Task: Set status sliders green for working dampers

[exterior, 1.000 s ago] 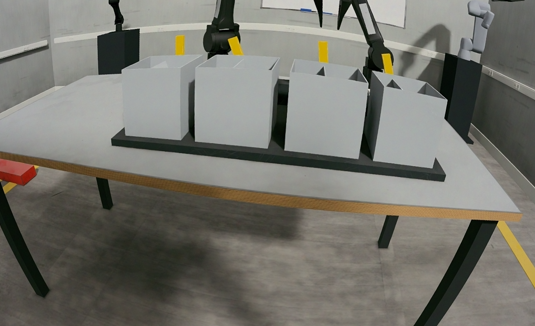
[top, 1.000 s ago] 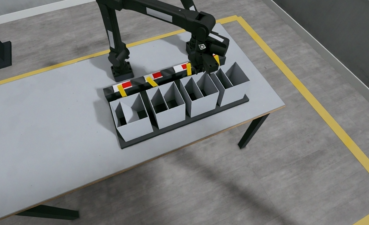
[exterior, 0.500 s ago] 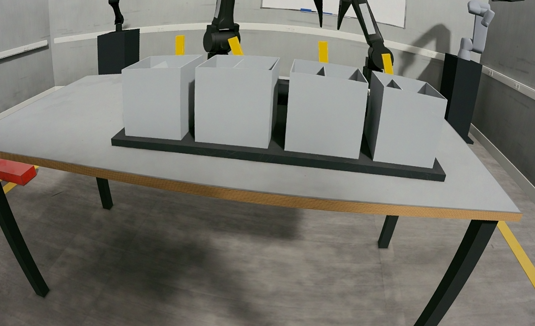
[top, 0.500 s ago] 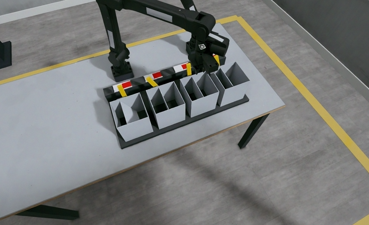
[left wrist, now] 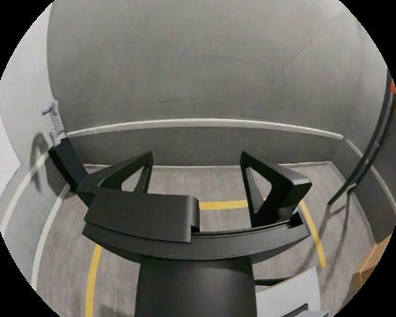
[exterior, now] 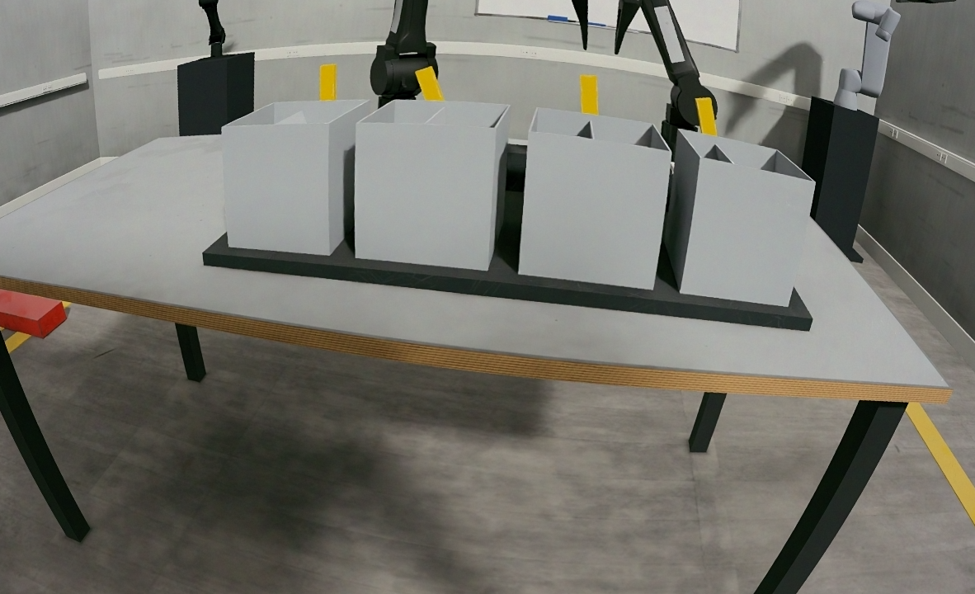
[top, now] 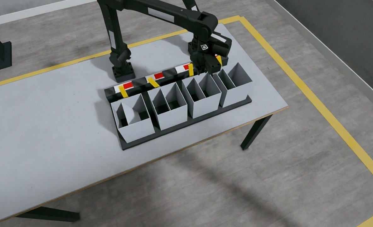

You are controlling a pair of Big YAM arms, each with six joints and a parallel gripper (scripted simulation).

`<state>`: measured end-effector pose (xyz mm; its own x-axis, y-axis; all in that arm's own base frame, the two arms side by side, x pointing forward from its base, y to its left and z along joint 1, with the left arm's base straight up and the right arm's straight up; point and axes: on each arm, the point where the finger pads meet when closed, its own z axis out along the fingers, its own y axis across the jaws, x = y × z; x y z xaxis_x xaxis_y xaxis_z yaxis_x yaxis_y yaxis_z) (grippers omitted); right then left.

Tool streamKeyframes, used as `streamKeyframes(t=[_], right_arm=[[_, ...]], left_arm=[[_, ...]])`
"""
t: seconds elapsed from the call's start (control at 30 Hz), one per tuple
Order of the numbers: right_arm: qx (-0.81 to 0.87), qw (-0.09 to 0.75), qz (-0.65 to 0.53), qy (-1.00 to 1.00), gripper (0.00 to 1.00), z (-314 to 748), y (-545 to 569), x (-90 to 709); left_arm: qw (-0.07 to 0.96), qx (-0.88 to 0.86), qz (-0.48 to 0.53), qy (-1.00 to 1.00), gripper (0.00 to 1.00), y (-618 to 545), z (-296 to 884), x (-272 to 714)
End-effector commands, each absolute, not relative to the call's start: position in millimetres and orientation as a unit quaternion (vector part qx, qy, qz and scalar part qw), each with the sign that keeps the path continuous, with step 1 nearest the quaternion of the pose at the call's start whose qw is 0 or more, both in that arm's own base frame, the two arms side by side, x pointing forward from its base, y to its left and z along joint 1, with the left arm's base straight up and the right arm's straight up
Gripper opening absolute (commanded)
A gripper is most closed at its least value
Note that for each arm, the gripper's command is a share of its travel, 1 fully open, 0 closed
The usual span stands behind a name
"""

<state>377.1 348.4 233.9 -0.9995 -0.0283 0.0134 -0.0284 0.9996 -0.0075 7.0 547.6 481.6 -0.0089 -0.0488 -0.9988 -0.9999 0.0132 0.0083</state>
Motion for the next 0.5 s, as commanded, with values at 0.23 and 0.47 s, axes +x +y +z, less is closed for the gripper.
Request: streamKeyframes(t=[0.23, 0.47], right_arm=[[0.012, -0.011, -0.037, -0.999, 0.36, 241.8, 347.2, 324.2], [0.012, -0.011, -0.060, -0.998, 0.36, 228.0, 336.2, 266.1]], left_arm=[[0.501, -0.499, 0.499, 0.501, 1.00, 544.9, 500.5, 2.6], [0.501, -0.499, 0.499, 0.501, 1.00, 544.9, 500.5, 2.6]])
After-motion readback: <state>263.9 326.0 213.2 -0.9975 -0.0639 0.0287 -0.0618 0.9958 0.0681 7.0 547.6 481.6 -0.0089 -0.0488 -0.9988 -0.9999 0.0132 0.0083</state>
